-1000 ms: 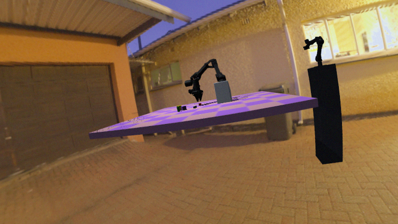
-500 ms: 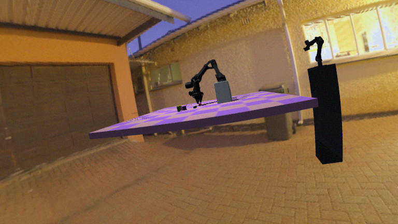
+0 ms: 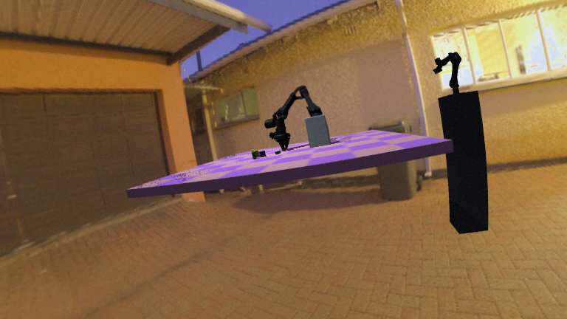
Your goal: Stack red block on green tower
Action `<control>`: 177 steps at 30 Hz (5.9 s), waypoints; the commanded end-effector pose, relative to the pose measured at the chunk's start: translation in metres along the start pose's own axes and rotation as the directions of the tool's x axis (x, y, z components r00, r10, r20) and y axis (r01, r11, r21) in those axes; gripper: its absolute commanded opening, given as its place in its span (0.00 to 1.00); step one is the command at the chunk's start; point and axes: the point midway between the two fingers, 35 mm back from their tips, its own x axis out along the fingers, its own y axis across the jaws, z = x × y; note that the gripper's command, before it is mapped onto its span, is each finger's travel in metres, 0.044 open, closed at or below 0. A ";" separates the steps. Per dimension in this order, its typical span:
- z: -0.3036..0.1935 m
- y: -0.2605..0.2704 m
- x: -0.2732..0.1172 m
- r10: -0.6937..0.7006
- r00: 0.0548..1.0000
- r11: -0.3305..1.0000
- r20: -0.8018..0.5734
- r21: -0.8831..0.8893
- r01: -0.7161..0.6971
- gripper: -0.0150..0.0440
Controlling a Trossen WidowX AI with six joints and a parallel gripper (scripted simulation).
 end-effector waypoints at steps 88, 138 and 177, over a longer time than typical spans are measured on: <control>0.077 0.089 -0.138 0.021 1.000 1.000 0.003 -0.009 -0.021 0.25; 0.111 0.266 -0.076 0.014 1.000 1.000 0.004 -0.001 -0.014 0.25; 0.110 0.267 -0.043 0.012 1.000 1.000 0.004 -0.001 -0.012 0.25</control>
